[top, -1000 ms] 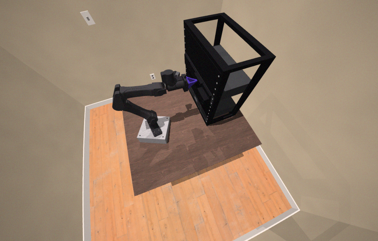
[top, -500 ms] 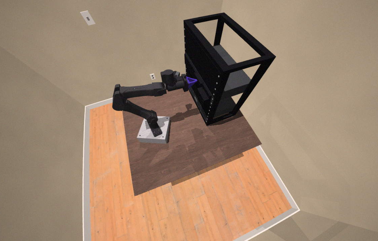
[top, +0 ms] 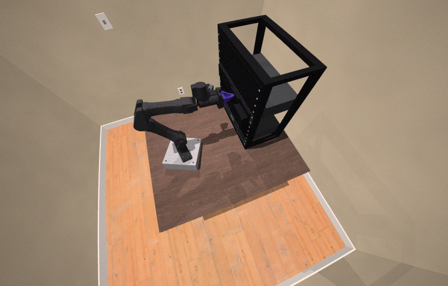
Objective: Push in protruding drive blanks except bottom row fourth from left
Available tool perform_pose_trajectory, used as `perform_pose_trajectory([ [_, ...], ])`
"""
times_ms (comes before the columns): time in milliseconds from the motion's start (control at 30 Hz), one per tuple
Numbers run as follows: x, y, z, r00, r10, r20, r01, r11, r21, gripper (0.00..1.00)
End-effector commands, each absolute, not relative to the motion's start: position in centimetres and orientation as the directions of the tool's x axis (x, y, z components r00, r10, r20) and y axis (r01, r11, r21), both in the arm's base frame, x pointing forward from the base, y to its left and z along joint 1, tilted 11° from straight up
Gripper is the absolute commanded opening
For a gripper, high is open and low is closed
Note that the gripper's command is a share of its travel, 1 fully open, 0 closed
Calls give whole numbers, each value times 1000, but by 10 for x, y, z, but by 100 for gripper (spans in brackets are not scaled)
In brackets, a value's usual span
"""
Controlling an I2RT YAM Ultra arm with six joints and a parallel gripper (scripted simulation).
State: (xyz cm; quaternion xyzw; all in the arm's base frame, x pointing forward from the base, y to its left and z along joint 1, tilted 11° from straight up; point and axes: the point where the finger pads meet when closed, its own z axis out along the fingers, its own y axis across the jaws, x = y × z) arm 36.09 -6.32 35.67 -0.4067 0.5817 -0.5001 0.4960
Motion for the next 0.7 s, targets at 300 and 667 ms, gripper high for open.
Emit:
perform_pose_trajectory([
  [300,368,-57,395,-132,-976,-172,119,157,-980,0],
  [667,370,-56,397,-132,-976,-172,119,156,-981,0],
])
